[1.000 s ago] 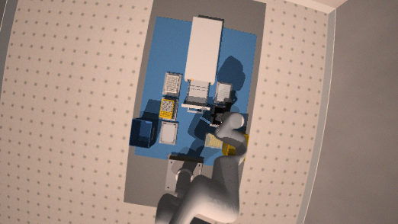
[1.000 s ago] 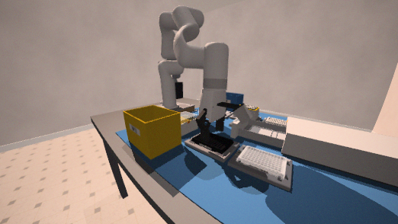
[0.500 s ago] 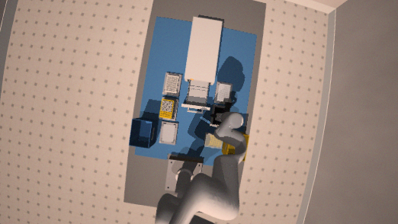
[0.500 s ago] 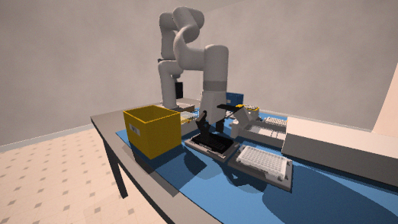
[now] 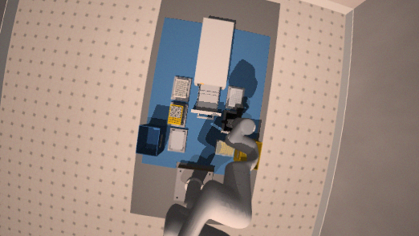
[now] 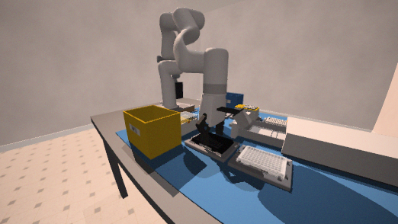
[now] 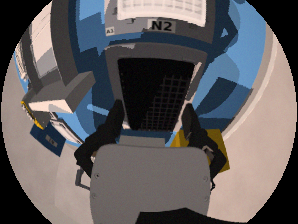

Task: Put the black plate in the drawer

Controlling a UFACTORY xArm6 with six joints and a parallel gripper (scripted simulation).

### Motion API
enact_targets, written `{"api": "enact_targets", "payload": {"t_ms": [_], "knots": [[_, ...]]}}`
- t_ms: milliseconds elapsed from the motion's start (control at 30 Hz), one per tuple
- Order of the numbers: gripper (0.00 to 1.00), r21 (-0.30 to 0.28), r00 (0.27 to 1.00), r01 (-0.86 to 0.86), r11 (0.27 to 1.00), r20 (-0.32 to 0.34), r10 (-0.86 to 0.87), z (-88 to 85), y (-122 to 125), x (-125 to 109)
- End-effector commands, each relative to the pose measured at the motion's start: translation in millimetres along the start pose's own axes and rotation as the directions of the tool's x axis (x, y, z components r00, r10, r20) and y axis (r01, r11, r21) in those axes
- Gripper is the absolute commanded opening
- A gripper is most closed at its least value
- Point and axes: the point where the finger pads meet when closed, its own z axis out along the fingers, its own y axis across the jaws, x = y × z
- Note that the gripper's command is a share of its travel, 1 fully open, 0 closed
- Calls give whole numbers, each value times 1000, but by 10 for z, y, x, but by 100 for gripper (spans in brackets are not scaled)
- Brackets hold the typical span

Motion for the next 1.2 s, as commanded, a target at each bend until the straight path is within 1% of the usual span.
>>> {"api": "enact_targets", "payload": {"t_ms": [0,700,733,1167], "knots": [[100,-2,1000,0,1000,-4,0,17,6,15],[100,-2,1000,0,1000,-4,0,31,6,16],[0,-2,1000,0,1000,-4,0,25,6,16],[0,-2,1000,0,1000,-4,0,21,6,15]]}}
